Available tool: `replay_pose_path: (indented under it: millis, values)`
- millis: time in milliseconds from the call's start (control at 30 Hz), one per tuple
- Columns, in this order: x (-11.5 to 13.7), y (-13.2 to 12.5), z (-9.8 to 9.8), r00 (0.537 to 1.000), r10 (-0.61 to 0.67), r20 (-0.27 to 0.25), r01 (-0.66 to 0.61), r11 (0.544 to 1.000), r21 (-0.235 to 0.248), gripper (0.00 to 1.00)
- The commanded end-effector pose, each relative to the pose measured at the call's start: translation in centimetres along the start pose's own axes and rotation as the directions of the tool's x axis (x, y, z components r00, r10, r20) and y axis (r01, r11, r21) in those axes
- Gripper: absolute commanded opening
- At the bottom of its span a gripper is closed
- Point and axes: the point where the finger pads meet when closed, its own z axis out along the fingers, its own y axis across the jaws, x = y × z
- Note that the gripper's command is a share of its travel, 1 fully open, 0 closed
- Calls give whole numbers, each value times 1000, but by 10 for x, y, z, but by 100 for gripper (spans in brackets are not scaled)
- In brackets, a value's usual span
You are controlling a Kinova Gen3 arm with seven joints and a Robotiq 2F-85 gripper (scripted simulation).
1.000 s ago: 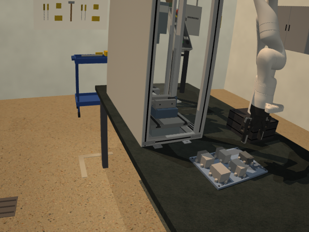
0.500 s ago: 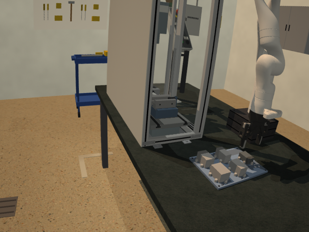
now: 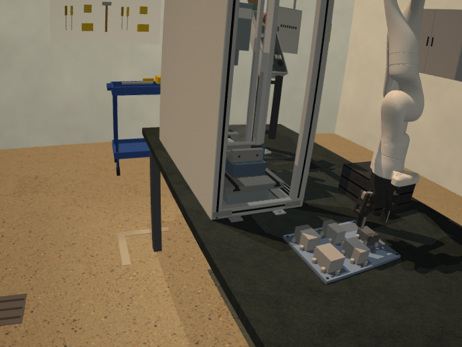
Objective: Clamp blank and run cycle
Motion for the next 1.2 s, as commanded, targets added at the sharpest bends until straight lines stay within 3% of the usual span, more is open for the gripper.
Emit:
replay_pose_path:
  millis: [0, 1167]
  values:
    - [0, 0, 6, 1000, 0, -1, 0, 1000, -2, 100]
    - [0, 0, 18, 1000, 0, -1, 0, 1000, -2, 100]
